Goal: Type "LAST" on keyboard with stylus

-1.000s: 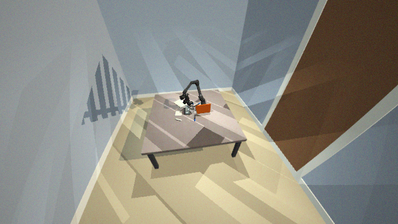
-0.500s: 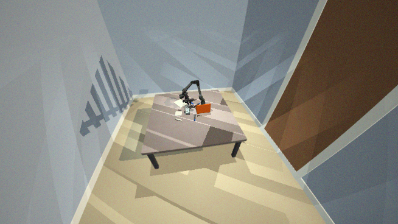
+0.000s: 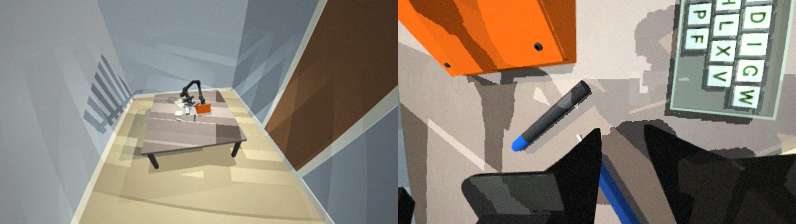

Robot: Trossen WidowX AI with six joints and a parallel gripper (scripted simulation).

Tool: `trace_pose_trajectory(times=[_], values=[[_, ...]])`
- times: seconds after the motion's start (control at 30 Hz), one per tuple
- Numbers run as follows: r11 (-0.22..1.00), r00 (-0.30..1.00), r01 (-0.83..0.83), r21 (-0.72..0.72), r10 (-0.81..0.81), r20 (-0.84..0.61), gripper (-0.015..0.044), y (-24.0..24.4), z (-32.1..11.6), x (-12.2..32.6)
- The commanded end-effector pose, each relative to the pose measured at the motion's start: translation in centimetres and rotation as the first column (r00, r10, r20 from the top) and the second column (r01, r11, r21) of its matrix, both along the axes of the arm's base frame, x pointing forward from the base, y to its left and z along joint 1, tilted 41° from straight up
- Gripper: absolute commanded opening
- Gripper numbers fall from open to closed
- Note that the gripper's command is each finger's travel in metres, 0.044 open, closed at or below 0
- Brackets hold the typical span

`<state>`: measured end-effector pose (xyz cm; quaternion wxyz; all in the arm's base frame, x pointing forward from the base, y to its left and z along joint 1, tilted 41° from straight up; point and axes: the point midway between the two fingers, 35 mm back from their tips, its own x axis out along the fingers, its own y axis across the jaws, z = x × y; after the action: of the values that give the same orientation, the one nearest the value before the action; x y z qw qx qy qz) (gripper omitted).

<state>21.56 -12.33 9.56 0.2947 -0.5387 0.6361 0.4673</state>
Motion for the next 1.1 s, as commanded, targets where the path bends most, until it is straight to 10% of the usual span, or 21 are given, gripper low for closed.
trace_pose_trajectory(times=[0.0,1.07], values=[[0.881,0.891,-0.415,0.228,0.444,-0.093,0.015,-4.3,4.7,-2.1],[0.835,0.848,-0.479,0.27,0.52,-0.104,0.015,-5.6,4.5,-2.7]])
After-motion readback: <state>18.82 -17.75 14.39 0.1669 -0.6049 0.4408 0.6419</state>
